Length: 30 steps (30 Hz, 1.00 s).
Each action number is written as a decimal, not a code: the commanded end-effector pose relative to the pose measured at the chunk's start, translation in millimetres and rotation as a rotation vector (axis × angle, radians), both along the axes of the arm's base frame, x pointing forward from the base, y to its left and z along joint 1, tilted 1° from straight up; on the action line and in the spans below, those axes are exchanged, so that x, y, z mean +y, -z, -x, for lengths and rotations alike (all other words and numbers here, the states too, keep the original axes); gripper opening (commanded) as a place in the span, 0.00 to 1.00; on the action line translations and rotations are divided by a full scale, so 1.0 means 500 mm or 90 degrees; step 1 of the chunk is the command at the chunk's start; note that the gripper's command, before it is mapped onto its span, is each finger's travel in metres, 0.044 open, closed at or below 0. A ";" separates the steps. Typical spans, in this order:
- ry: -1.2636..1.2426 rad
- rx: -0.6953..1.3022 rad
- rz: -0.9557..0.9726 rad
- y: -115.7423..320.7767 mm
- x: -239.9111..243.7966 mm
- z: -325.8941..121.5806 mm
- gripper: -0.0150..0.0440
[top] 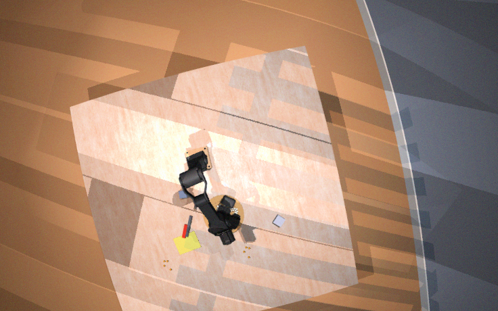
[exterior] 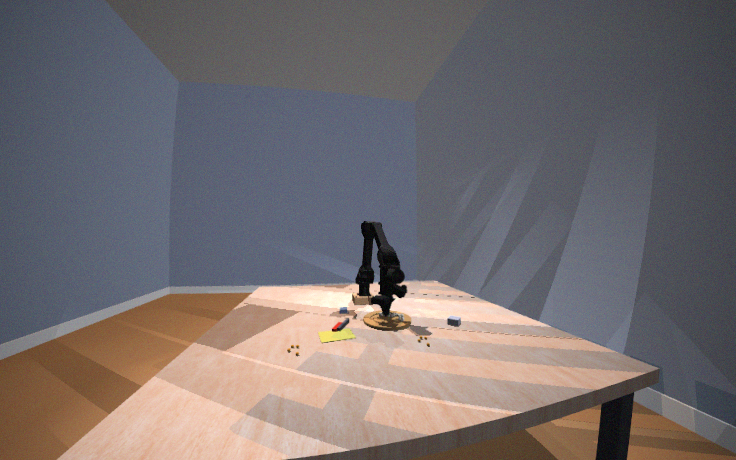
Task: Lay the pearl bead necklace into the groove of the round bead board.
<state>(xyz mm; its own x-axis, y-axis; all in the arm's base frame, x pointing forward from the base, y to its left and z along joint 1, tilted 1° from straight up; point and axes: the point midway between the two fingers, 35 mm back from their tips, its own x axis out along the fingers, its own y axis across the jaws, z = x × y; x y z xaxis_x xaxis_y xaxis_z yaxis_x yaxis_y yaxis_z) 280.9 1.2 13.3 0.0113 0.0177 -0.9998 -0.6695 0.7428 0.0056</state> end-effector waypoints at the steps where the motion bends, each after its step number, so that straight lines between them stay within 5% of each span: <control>1: 0.000 0.000 0.000 0.000 0.000 0.000 0.25; 30: 0.003 0.001 0.000 -0.052 -0.017 -0.022 0.25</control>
